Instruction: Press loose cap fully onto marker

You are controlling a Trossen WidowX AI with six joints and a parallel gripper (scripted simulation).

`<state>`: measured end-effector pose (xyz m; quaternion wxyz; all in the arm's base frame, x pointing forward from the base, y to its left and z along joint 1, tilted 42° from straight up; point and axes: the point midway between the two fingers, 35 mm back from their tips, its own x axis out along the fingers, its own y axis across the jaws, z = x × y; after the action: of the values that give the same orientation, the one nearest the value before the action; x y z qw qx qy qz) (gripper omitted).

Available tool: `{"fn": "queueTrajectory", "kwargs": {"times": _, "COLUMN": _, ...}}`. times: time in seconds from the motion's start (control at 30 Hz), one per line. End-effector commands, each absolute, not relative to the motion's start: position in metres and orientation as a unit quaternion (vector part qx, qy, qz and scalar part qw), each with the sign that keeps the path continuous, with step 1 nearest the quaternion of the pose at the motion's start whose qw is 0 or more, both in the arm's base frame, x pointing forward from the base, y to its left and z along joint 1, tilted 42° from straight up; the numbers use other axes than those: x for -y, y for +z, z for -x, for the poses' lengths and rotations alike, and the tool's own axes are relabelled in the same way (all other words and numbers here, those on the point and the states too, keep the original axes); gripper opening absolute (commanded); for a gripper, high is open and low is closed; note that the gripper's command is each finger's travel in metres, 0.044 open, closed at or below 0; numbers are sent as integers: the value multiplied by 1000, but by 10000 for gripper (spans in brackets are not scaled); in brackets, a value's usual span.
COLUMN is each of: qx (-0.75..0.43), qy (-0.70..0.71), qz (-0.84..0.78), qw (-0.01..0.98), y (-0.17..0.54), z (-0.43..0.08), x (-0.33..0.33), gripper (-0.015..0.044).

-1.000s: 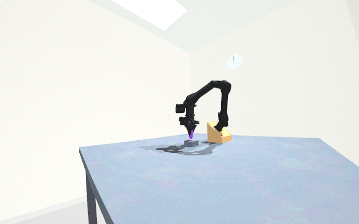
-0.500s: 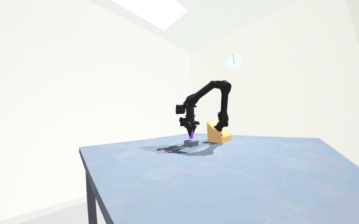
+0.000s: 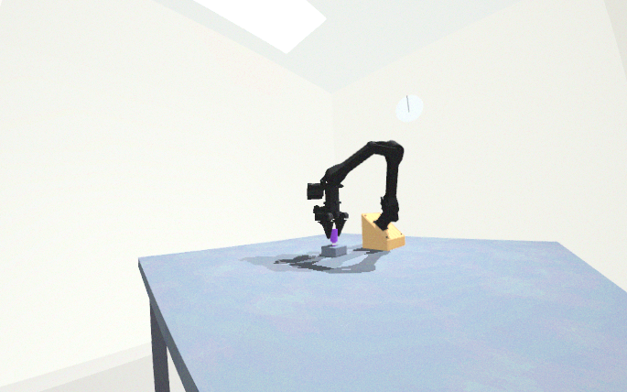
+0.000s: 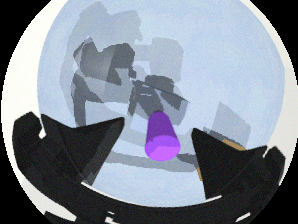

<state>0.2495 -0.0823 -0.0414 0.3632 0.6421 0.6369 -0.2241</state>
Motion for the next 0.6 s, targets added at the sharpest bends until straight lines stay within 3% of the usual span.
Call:
{"fn": "queueTrajectory", "kwargs": {"times": 0.0, "qx": -637, "qy": -225, "qz": -642, "qw": 364, "y": -35, "z": -250, "x": 89, "gripper": 440}}
{"fn": "queueTrajectory", "kwargs": {"times": 0.17, "qx": -637, "qy": -225, "qz": -642, "qw": 363, "y": 13, "z": -243, "x": 131, "gripper": 440}}
{"fn": "queueTrajectory", "kwargs": {"times": 0.33, "qx": -637, "qy": -225, "qz": -642, "qw": 363, "y": 15, "z": -243, "x": 132, "gripper": 440}}
{"fn": "queueTrajectory", "kwargs": {"times": 0.57, "qx": -673, "qy": -49, "qz": -524, "qw": 520, "y": 12, "z": -242, "x": 129, "gripper": 256}}
